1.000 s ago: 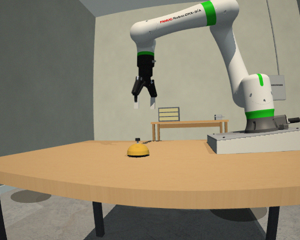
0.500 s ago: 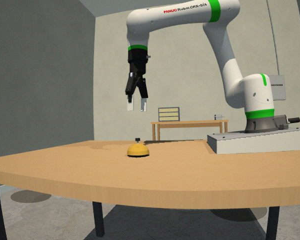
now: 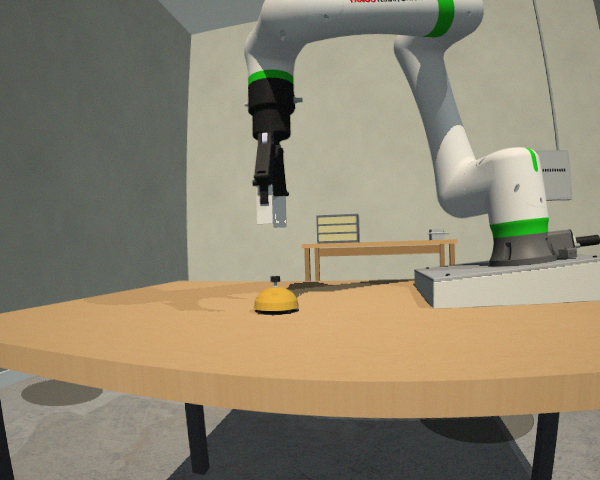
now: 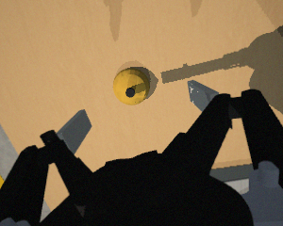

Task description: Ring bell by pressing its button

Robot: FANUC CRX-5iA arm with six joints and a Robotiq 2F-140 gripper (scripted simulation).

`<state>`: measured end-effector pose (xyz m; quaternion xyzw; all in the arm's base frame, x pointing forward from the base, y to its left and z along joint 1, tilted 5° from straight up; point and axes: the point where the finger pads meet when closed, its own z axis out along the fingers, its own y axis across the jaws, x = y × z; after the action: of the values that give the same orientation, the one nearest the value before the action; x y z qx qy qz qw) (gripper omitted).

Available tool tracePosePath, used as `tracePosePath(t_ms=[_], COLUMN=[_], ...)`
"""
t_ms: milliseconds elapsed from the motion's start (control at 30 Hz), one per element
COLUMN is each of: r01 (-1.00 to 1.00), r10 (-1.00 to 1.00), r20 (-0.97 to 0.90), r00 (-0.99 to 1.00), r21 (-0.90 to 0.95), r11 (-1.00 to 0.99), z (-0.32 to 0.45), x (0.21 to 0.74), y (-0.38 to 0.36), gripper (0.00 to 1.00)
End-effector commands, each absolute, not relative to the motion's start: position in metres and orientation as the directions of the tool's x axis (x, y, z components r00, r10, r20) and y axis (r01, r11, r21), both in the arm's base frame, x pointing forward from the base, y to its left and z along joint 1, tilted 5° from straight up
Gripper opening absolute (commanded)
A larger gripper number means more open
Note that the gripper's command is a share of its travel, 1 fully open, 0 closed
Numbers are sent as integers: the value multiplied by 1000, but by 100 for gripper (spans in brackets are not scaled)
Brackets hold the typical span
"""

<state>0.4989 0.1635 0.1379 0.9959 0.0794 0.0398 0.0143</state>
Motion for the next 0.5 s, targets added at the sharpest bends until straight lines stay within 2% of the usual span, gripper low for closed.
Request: tracePosePath(t_ms=[0, 67, 100, 467], r01=[184, 184, 184, 184], r10=[186, 186, 186, 186], r20=[74, 74, 74, 74], r00=[980, 980, 980, 980], r21=[36, 36, 36, 36], r11=[-982, -982, -982, -982], z=[136, 136, 136, 136], x=[493, 493, 493, 493], y=[179, 179, 179, 179], gripper=[100, 100, 0, 0])
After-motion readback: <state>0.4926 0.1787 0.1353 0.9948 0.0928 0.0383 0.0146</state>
